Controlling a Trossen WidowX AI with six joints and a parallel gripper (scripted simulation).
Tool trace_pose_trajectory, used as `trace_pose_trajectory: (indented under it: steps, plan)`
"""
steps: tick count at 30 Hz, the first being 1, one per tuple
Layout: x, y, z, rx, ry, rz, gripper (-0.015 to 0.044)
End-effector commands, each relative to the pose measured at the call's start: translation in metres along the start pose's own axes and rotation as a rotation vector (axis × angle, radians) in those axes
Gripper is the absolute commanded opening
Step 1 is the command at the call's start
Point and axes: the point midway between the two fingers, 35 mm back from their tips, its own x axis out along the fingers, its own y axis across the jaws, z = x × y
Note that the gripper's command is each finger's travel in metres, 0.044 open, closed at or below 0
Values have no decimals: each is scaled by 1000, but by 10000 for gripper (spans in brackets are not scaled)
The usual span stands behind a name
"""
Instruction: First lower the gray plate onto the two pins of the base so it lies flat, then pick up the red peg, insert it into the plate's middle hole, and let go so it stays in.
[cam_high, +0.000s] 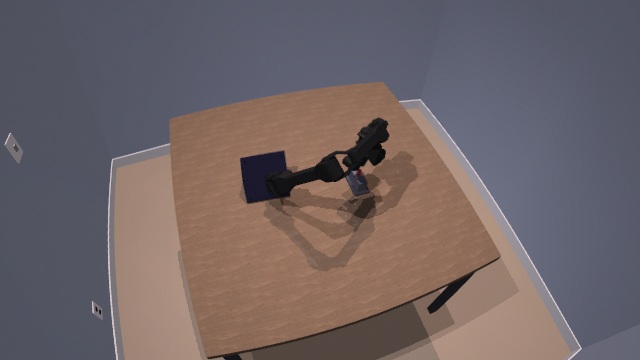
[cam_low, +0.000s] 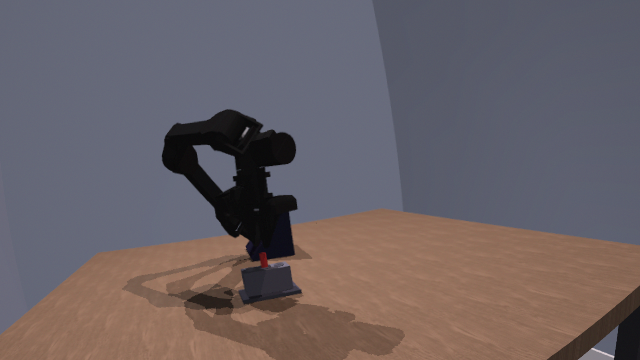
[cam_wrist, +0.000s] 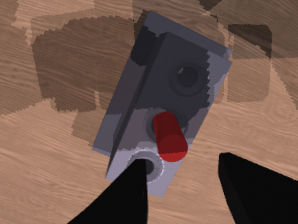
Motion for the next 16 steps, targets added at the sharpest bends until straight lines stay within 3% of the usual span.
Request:
trace_pose_trajectory:
  steps: [1,16]
  plan:
    - [-4,0,0,6,0,4,150]
    - [-11,-3,-1,5,0,4,150]
